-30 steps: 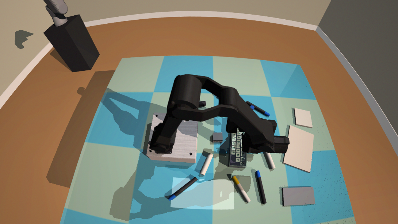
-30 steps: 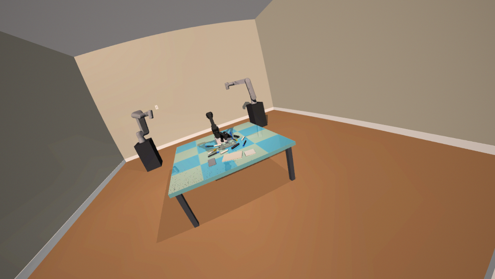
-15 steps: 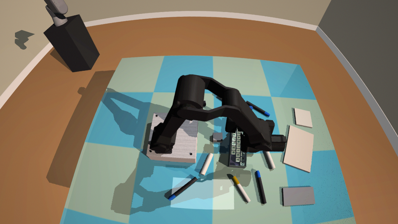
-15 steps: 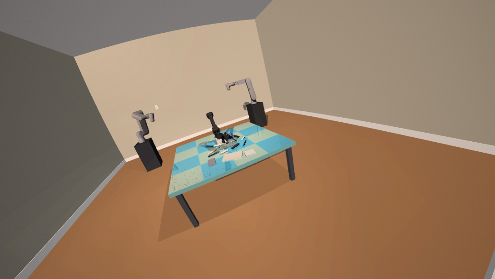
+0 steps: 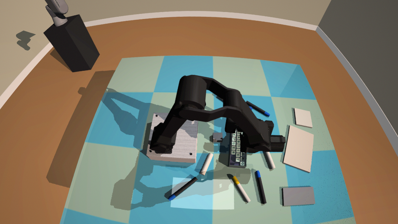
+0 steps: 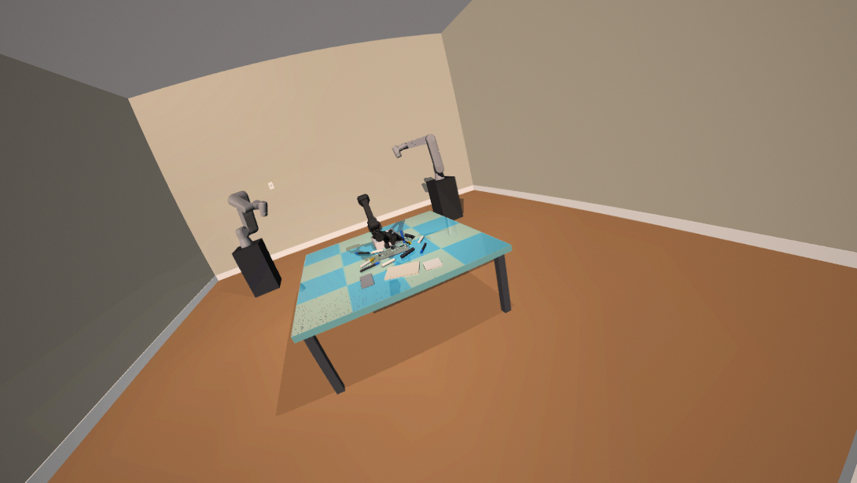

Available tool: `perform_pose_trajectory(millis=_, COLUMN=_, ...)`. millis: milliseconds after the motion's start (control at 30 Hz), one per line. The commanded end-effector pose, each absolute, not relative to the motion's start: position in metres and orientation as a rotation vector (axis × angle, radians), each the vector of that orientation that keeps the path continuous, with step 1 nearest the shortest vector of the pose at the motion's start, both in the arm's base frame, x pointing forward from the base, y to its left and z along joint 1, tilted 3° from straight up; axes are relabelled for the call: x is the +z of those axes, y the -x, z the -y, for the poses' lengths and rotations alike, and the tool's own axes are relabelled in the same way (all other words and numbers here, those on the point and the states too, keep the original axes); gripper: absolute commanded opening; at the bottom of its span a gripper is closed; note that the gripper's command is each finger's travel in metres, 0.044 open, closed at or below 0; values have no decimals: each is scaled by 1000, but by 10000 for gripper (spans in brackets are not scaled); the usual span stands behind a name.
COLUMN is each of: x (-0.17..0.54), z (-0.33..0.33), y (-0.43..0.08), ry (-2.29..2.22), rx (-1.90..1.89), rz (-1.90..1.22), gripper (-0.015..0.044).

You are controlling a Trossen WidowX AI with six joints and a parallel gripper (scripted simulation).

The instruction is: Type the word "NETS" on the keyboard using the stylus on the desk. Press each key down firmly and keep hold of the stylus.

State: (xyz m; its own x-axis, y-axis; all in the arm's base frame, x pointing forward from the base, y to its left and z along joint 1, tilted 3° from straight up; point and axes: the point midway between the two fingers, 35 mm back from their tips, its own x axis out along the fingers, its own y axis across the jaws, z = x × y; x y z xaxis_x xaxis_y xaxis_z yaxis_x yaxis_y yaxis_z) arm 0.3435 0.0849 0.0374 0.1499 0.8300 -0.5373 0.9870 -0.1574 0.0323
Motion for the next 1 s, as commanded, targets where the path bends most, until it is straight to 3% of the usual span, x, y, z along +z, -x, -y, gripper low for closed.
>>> perform_pose_trajectory(millis=0, x=35, z=-86, y=-342, ry=-2061, rx=-574, rz=-1743, gripper=81)
perform_pose_trajectory(millis=967, x=24, z=-85, y=-342, ry=-2061, rx=-574, rz=-1744, gripper=81)
